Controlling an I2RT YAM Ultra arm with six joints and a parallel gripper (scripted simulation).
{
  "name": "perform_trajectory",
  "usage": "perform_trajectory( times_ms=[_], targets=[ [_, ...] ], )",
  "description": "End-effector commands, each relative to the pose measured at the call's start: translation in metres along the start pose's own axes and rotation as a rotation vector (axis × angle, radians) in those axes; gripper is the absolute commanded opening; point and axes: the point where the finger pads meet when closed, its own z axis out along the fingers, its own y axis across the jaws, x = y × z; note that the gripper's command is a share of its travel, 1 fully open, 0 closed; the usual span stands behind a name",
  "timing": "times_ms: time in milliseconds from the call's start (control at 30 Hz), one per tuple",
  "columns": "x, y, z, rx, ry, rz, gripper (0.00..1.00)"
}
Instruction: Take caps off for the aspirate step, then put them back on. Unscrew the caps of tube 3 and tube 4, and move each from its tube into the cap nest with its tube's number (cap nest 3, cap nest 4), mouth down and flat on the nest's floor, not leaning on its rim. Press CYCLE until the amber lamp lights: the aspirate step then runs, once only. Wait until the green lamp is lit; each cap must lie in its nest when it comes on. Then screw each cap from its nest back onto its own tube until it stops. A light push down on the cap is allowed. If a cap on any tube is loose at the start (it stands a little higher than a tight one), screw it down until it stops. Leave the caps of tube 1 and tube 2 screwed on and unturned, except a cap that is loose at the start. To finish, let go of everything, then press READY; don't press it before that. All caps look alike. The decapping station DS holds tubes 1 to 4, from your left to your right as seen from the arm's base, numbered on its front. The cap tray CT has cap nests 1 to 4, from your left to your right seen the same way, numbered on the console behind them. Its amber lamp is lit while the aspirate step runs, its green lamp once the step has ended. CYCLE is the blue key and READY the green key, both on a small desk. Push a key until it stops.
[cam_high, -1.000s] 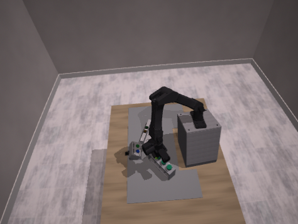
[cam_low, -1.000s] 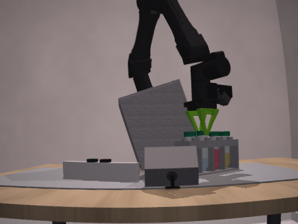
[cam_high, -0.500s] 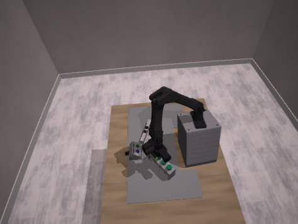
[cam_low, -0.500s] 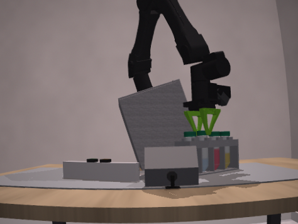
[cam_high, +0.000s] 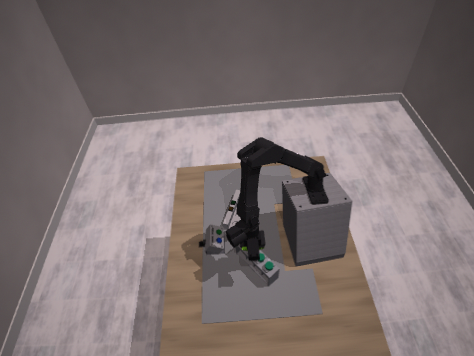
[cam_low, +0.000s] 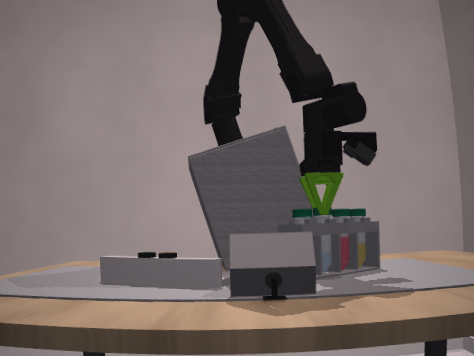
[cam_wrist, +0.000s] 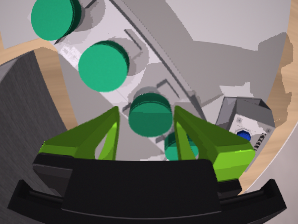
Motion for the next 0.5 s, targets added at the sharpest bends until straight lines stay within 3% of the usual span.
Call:
perform_trajectory(
  times_ms=[0,467],
  targets=[
    [-0.0043,-0.006,-0.0096,0.021,-0.017,0.279,0.49],
    [-0.0055,-0.0078,-0.0118,0.014,-0.023,0.931,0.49]
  ],
)
